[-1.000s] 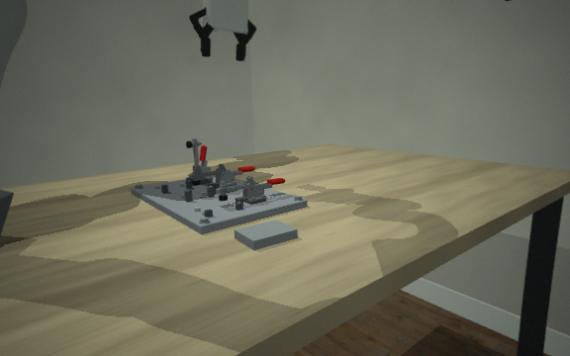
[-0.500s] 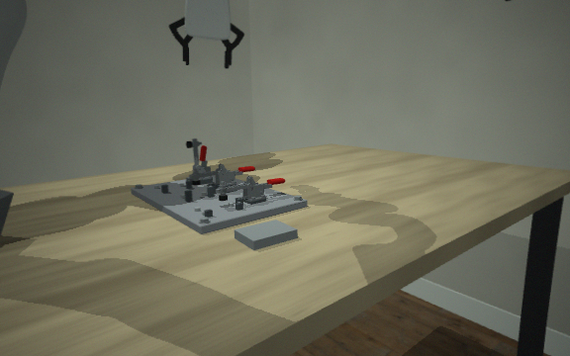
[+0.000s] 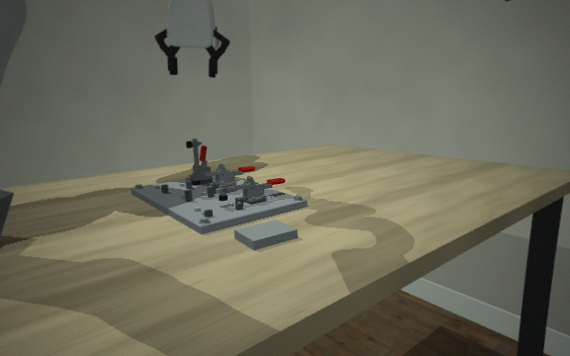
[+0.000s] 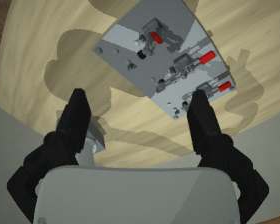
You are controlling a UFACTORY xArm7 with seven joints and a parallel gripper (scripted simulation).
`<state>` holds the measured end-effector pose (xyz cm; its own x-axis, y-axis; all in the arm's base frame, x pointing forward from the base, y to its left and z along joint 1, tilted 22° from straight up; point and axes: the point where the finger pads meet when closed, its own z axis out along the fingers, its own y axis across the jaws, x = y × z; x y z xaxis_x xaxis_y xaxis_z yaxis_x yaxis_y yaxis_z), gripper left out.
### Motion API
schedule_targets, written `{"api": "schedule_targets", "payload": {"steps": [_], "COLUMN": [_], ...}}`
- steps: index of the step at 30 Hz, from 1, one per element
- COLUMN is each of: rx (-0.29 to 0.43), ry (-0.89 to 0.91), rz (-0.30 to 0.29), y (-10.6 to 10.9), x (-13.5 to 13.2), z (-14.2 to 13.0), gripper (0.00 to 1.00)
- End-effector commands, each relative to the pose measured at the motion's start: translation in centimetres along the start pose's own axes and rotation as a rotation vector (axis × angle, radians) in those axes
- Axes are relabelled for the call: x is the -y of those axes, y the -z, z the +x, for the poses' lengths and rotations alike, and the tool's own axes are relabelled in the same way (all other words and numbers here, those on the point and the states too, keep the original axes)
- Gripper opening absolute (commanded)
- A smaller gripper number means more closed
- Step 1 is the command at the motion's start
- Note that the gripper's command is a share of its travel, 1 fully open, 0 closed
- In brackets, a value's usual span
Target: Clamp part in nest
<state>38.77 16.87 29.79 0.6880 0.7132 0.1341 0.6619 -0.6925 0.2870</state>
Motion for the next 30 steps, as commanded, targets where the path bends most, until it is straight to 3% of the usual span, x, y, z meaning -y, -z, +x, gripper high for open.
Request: {"api": "schedule_targets", "payload": {"steps": [1,22,30], "rx": [-0.008,-0.007,-0.008], "ry": [-0.162,-0.713,-0.796], "rz": [-0.022,-0.066,-0.074], "y": [-0.9,-5.5,-6.2], "x": [1.0,3.7,4.0], "z": [-1.2,-6.6,-7.5], "gripper": [1.0,1.0,1.0]}}
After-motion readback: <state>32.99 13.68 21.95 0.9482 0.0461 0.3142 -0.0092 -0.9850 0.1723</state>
